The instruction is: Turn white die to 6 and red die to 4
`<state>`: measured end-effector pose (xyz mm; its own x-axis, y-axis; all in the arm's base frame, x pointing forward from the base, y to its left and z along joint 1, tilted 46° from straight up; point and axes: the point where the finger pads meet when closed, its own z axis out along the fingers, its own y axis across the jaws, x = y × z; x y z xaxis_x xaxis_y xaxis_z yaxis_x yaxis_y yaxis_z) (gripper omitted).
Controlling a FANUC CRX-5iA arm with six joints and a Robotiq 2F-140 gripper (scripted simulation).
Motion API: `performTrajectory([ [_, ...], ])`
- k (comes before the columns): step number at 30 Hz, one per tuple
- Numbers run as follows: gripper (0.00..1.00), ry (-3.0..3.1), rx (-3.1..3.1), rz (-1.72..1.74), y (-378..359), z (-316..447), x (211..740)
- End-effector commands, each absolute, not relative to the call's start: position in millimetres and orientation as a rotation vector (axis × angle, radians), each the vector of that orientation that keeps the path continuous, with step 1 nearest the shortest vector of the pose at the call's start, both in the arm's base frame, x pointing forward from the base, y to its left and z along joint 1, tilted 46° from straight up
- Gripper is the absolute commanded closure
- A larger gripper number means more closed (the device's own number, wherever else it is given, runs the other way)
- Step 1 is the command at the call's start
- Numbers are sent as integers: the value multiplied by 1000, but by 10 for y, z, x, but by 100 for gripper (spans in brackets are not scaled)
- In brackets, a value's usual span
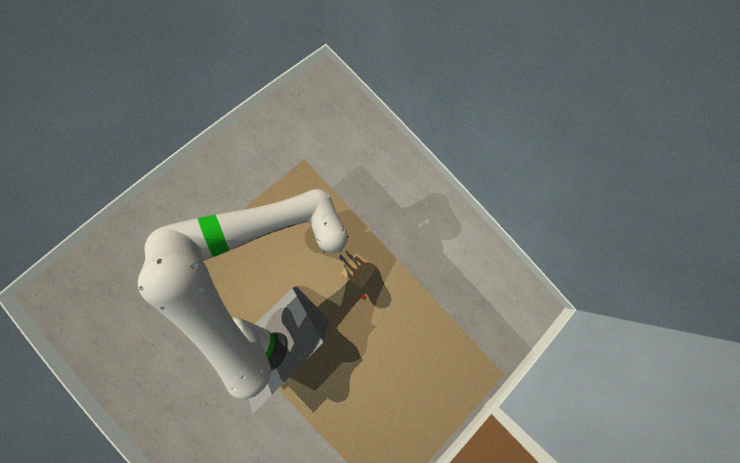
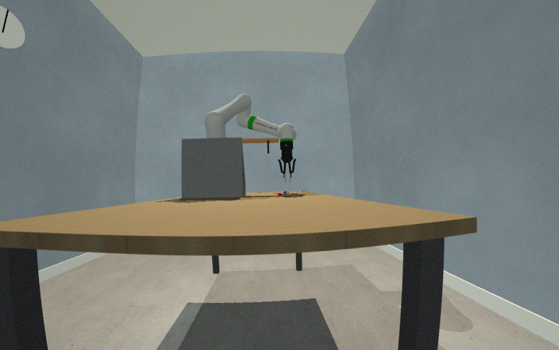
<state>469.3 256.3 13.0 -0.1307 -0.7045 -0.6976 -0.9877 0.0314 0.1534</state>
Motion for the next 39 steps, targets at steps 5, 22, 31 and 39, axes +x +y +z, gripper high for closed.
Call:
performTrajectory([
  [5, 81, 1883, -1711, 872, 2564, 128, 4695],
  [22, 81, 1880, -1709, 874, 2649, 48, 4690],
  [31, 81, 1880, -1709, 874, 2742, -40, 4685],
  [39, 81, 1880, -1709, 874, 2827, -120, 4681],
])
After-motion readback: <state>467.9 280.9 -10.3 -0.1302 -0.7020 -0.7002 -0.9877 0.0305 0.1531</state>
